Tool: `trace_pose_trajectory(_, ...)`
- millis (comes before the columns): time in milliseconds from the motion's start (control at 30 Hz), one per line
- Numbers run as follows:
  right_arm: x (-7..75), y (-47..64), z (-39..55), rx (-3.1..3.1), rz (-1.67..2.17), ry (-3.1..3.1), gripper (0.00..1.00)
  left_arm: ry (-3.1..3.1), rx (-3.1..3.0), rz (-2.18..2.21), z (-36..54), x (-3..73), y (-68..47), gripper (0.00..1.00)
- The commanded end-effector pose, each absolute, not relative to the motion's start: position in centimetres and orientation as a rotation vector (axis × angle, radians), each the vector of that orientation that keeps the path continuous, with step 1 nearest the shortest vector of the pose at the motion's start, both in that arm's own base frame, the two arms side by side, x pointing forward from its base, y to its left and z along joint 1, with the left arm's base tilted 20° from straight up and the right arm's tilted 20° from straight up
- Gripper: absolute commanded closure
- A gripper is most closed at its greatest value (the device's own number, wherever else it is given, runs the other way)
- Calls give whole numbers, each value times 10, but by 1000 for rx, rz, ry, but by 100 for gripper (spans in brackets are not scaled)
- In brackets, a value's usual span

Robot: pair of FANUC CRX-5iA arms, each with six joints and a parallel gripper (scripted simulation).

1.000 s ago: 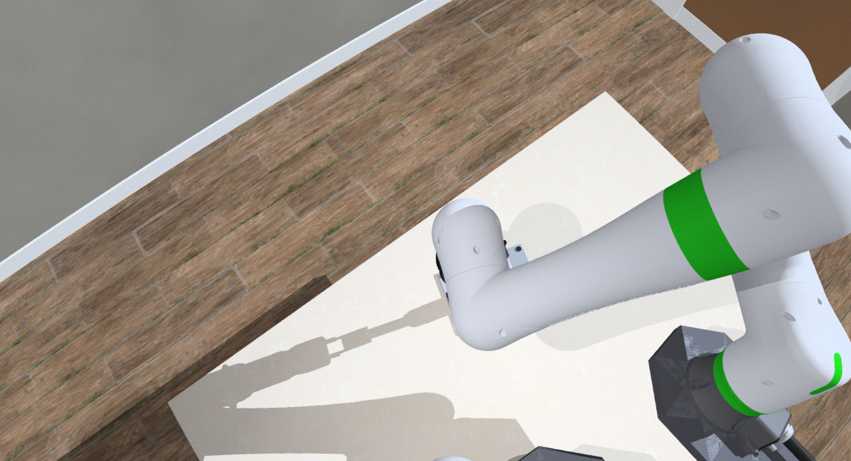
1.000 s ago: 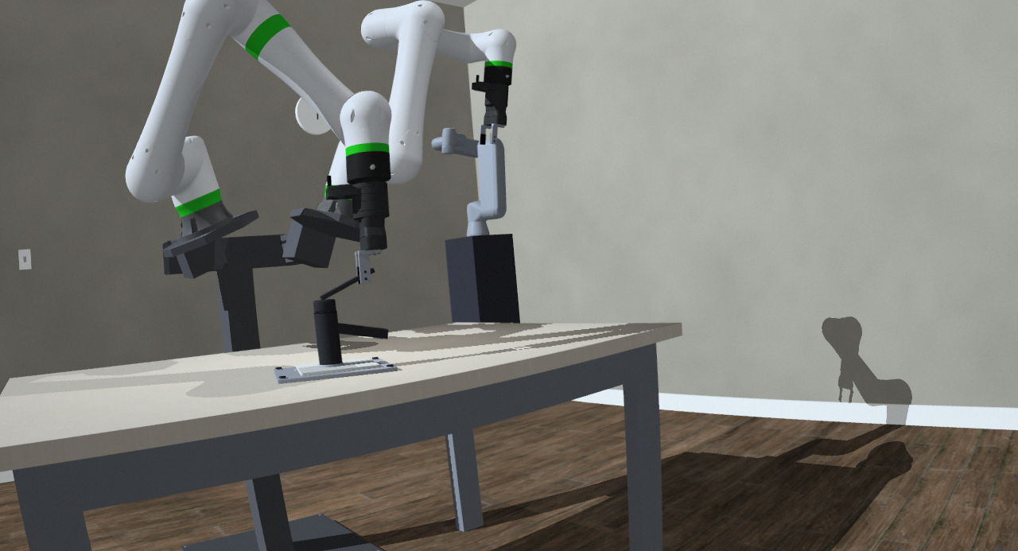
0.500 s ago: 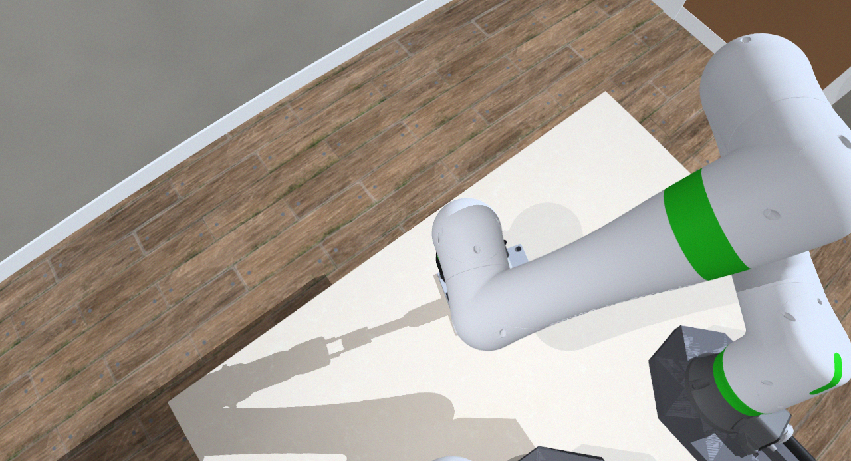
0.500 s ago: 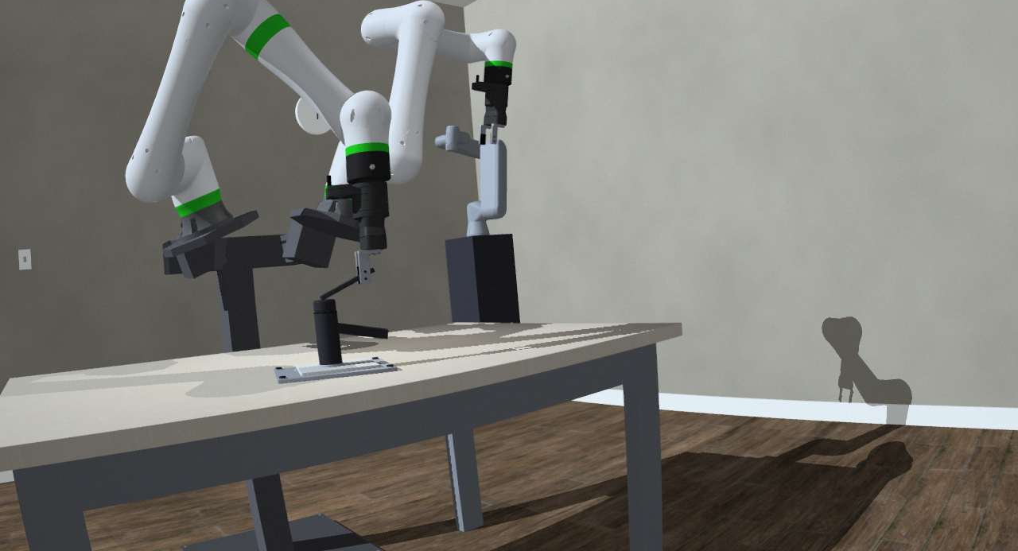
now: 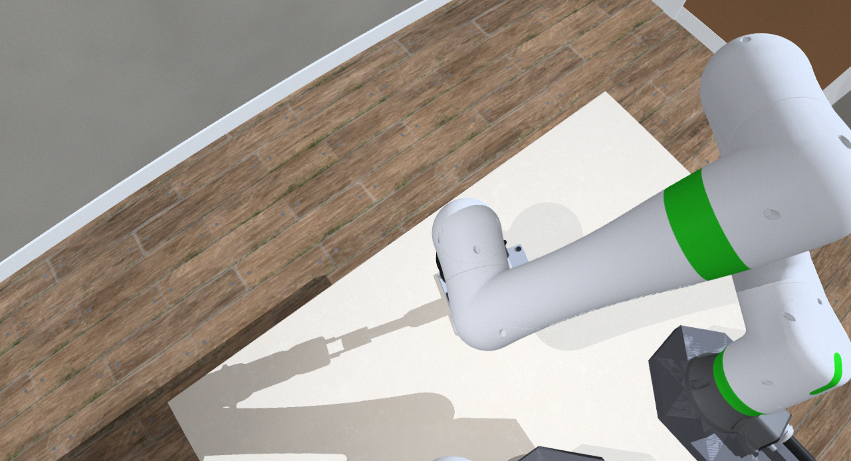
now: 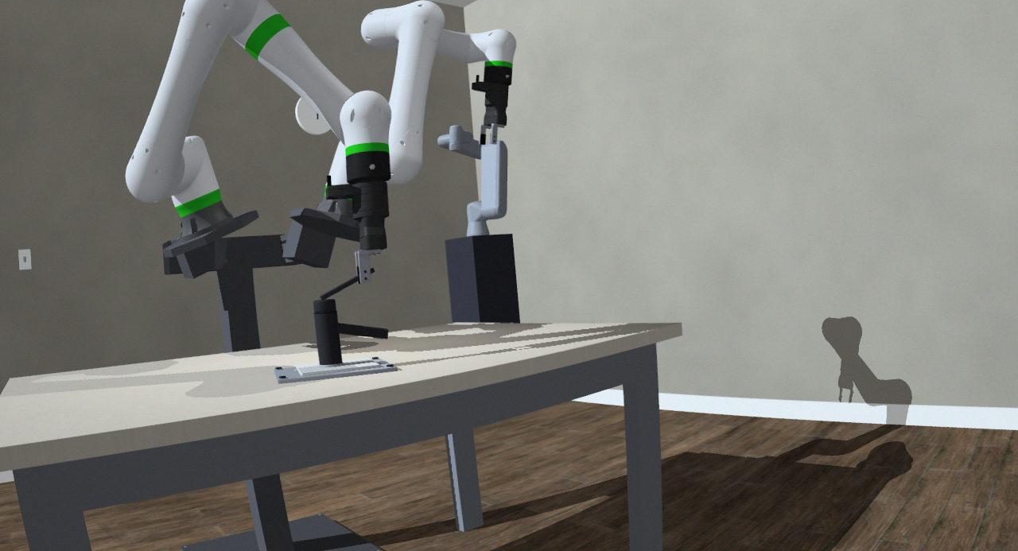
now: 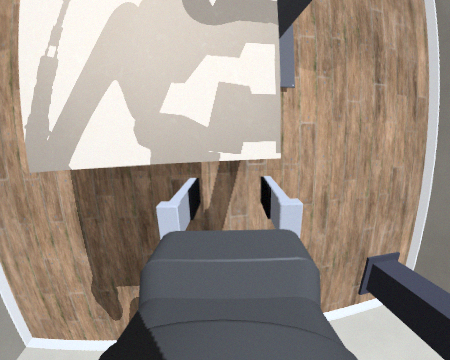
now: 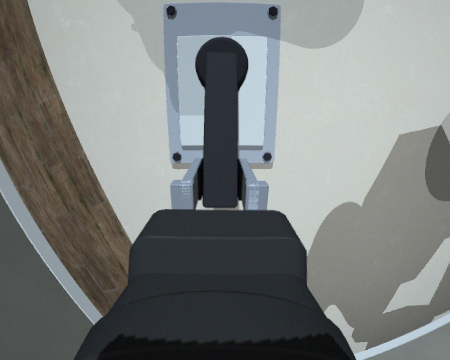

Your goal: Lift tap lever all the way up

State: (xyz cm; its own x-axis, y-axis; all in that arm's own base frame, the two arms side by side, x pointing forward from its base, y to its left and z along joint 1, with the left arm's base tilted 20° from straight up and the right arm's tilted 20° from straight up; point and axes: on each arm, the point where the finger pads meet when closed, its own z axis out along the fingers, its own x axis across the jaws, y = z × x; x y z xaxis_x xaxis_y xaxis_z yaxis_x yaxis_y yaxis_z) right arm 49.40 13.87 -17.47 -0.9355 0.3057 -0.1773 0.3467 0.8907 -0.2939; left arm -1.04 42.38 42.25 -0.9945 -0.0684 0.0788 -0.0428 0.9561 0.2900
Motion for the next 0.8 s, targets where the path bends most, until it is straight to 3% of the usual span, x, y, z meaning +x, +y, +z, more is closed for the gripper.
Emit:
trace_pose_trajectory(0,495,139,-174,507,-489,2930,100,-3019,86,-448,423,-10,424,0)
trace_pose_trajectory(367,495,139,-174,507,-489,2930,100,-3019,86,-448,423,-10,424,0)
trace_pose_trajectory(400,495,139,-174,507,-489,2930,0,-3019,86,-448,423,-10,424,0)
trace_pose_trajectory(767,495,139,-174,507,-489,2930,0,-3019,86,-448,423,-10,424,0)
